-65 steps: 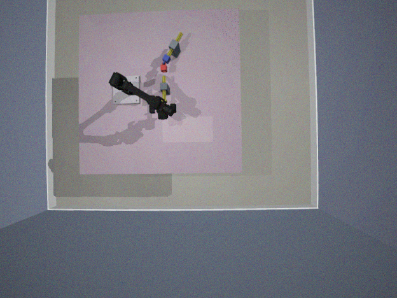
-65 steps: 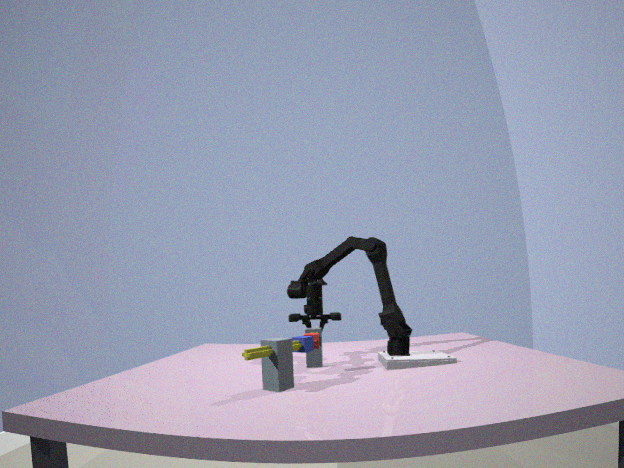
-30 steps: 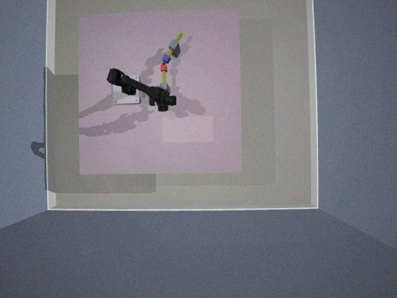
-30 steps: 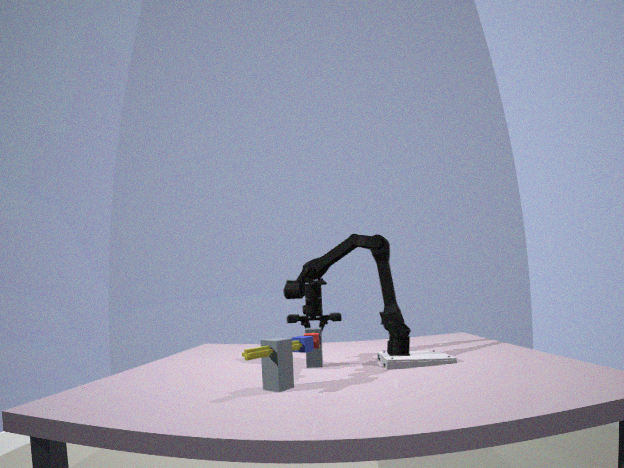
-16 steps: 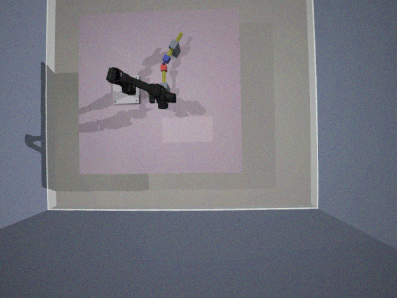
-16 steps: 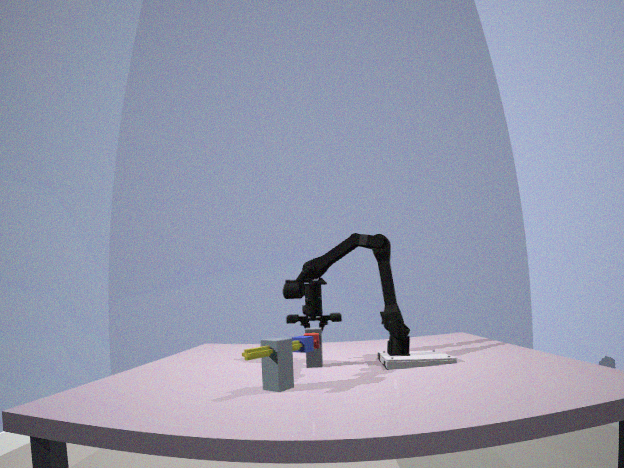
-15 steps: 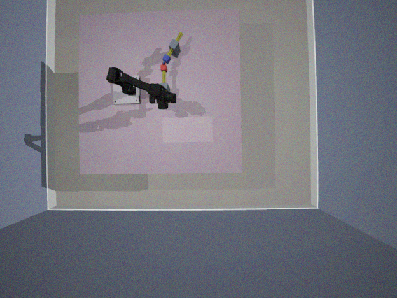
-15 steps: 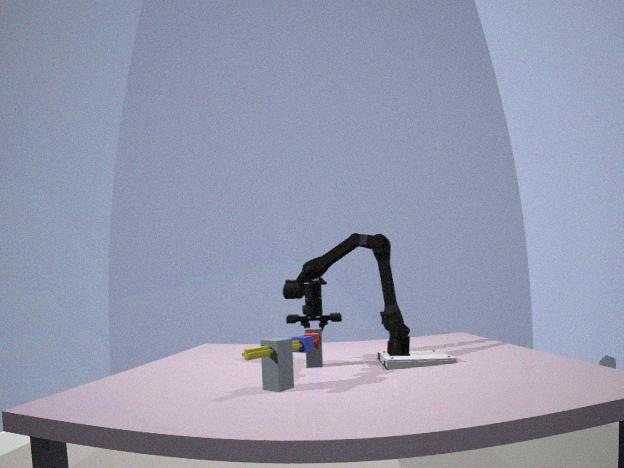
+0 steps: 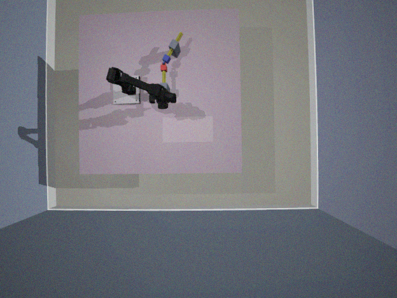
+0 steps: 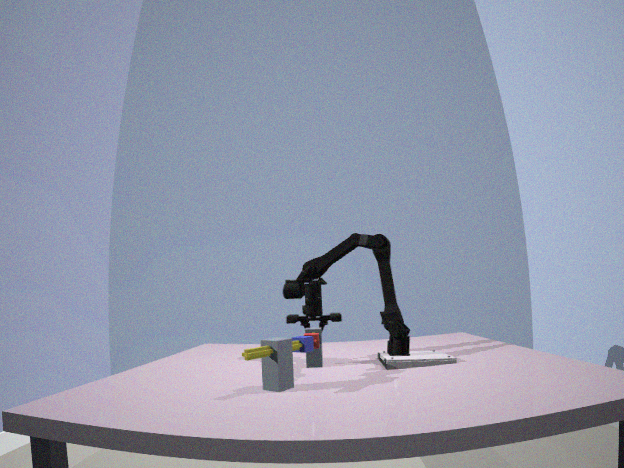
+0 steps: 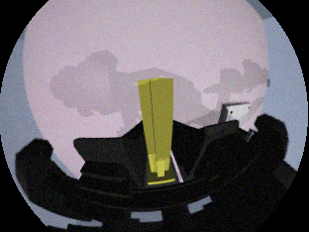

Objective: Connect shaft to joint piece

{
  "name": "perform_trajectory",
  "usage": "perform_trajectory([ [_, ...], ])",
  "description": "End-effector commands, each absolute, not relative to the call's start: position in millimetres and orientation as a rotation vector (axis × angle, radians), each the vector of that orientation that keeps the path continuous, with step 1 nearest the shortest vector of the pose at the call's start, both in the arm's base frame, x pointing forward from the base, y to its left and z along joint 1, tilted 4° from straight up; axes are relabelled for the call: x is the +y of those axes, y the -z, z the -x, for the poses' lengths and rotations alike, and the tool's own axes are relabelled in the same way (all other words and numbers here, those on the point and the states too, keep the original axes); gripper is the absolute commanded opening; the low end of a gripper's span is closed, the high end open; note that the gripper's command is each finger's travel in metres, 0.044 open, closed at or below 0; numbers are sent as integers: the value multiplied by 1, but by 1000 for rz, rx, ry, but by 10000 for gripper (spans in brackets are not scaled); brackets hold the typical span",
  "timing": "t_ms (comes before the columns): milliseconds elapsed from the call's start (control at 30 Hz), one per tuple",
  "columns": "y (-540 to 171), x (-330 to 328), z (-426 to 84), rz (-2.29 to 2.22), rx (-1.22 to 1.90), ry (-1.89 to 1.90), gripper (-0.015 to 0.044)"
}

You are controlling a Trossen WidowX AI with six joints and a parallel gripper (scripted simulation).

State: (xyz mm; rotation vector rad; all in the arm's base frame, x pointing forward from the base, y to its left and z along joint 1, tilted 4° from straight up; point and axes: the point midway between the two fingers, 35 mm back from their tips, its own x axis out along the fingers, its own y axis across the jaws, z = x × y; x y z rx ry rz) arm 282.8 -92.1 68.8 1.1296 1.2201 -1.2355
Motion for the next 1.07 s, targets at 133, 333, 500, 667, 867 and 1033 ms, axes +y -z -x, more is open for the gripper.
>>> perform_trajectory([
  [133,-69,-92,-283,-1129,1223,1233,224],
  [333,-69,-92,-283,-1129,1223,1233,382],
  [500,-69,-92,-283,-1129,1223,1233,440],
  [667,-69,-92,-283,-1129,1223,1233,440],
  [867,-96,-91,-284,-1133,1222,1234,440],
  [1033,-108,-91,-284,-1133,1222,1234,440],
])
